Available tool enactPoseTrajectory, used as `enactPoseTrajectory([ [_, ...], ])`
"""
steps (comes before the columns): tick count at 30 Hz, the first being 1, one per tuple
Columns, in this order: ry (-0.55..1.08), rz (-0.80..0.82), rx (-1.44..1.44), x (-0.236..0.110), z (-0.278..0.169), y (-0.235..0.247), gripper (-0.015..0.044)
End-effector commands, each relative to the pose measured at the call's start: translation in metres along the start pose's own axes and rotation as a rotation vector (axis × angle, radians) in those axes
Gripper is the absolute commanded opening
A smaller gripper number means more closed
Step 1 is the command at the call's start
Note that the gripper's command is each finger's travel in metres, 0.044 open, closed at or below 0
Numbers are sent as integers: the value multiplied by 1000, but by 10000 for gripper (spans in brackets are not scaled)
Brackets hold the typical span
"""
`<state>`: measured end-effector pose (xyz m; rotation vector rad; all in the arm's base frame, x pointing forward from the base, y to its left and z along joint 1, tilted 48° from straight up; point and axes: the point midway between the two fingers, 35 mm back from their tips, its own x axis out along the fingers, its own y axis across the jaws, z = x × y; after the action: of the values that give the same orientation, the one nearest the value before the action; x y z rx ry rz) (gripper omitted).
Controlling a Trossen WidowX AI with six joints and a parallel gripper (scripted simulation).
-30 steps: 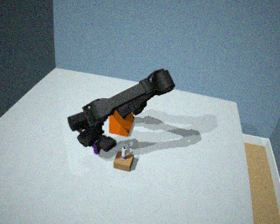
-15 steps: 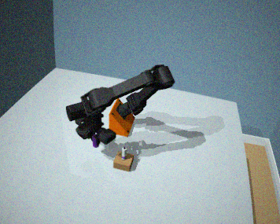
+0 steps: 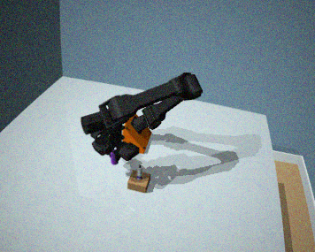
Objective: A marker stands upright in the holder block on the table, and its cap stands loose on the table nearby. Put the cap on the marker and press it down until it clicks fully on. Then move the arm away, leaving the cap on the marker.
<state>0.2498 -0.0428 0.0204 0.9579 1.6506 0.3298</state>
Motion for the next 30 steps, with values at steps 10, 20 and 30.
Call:
enactPoseTrajectory([
  [10, -12, 2, -5, -30, -15, 58, 0],
  [20, -9, 5, -5, -46, -33, 93, 0],
  [30, -9, 5, -5, -40, -33, 93, 0],
])
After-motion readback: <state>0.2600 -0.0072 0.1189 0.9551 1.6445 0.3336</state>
